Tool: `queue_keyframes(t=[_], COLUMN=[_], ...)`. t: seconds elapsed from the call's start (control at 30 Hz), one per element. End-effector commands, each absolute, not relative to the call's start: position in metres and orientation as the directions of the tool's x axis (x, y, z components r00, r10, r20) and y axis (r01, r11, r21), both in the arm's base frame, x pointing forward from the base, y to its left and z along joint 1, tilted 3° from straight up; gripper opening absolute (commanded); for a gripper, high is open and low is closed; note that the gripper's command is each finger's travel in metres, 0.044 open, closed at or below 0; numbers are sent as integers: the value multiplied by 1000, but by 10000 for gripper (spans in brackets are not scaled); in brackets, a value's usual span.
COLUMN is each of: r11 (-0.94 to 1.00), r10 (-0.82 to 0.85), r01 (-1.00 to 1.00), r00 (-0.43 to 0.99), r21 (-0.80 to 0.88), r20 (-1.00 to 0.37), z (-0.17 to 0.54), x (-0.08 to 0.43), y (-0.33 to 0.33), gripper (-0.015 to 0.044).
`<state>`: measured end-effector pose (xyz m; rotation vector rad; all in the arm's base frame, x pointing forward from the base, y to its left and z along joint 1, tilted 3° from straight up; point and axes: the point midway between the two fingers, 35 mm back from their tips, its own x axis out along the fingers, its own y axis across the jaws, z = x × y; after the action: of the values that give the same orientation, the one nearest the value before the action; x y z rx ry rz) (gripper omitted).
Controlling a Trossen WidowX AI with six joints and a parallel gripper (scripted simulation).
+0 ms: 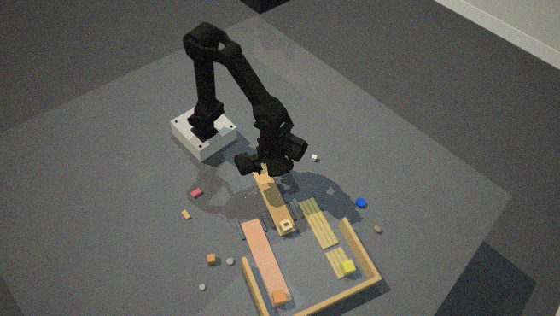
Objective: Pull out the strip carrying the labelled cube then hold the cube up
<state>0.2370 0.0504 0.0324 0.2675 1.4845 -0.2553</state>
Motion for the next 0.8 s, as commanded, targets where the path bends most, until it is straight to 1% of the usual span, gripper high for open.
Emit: queue_keyframes(t=[0.0,0.2,0.77], r11=[946,946,946], r10=[-1,-2,-4], r01=[323,323,323], r00=[71,73,77], r21=[22,22,21], r20=[-997,-997,-997], z=[35,39,50], x=[251,270,323], y=[45,36,11], gripper=[289,440,440])
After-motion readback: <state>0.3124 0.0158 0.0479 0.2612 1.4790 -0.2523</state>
